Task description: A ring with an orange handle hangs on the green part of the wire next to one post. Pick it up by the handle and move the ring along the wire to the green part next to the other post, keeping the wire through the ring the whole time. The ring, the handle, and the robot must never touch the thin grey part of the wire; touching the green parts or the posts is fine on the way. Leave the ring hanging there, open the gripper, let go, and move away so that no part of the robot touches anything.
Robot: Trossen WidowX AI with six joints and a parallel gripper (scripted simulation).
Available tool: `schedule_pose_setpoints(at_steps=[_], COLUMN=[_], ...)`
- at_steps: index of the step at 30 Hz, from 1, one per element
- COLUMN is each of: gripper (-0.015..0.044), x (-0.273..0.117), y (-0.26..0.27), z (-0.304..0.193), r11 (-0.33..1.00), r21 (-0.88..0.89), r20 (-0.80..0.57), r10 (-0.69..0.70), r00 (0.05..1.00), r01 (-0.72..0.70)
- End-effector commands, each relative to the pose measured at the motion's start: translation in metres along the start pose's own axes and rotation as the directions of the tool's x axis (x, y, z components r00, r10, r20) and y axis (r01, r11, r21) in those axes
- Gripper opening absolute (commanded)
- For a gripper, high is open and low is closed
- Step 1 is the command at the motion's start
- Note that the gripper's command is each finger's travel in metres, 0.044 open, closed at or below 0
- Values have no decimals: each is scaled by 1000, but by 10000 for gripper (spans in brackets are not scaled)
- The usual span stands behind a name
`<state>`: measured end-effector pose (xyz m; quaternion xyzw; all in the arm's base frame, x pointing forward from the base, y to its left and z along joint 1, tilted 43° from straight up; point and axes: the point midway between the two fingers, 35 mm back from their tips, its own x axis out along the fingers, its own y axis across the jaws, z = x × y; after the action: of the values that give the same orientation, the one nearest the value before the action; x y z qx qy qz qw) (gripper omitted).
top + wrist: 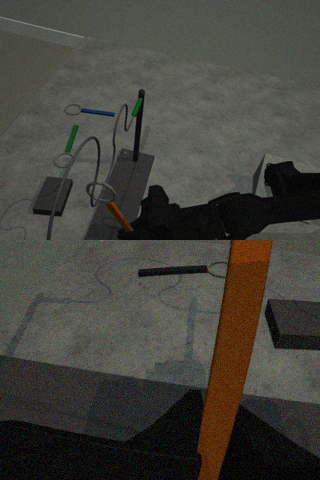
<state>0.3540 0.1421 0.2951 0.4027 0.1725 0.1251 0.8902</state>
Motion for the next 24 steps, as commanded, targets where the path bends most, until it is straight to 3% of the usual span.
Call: schedule_pose_setpoints(at_steps=[1,24], gripper=[-150,-150], x=[-3,-7], y=[-5,-38], z=[2,3], r11=[1000,993], r21=[-23,-105], r20=[2,-3], r10=[-5,-54], r00=[1000,999], r01=[6,53])
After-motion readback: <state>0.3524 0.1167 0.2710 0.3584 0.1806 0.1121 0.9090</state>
